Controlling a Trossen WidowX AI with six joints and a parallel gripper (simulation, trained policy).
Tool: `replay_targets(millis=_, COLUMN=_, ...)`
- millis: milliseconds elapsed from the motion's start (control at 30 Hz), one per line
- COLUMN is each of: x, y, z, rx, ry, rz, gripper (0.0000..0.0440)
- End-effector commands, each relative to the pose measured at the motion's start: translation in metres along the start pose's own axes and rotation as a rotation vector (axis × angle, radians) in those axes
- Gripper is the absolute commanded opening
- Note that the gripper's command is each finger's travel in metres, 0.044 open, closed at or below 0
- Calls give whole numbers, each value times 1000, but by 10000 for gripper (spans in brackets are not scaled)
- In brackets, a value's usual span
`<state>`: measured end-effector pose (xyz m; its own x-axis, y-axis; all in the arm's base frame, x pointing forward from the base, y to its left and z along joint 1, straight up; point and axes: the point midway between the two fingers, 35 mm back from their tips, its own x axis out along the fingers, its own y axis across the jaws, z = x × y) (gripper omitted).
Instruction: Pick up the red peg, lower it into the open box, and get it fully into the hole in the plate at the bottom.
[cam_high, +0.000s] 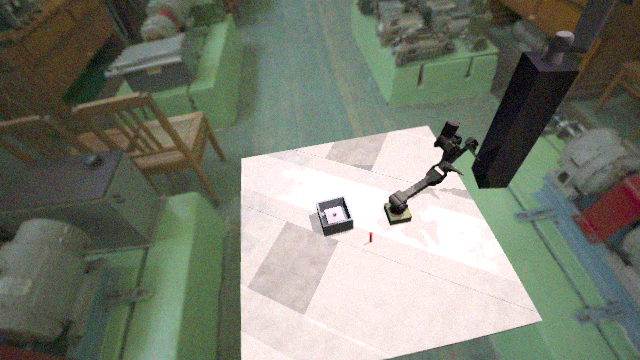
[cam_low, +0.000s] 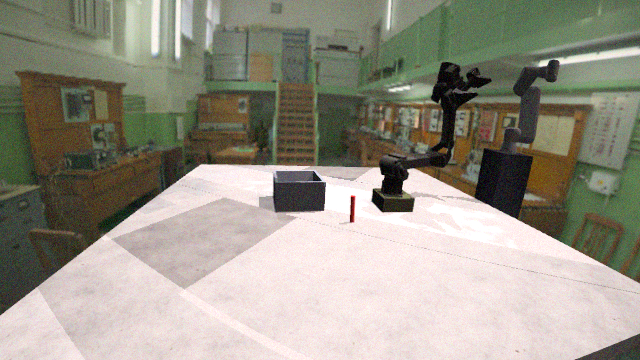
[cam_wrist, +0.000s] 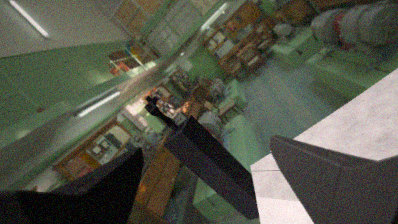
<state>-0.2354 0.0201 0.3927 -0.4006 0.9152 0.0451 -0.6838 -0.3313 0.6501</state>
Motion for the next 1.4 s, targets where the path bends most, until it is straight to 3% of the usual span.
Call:
replay_targets(millis=0, x=1, y=-4, z=5, rx=-2, ry=-23, rz=-18, gripper=422)
replay_targets(millis=67, x=3, y=-16, z=19, rx=19, ry=-66, rz=-59, gripper=440)
replay_targets(millis=667, x=8, y=-150, z=108, rx=491, ry=-277, rz=-410, gripper=440)
replay_targets(millis=1367, x=-18, y=-309, z=124, rx=1049, ry=-411, rz=-861, gripper=440)
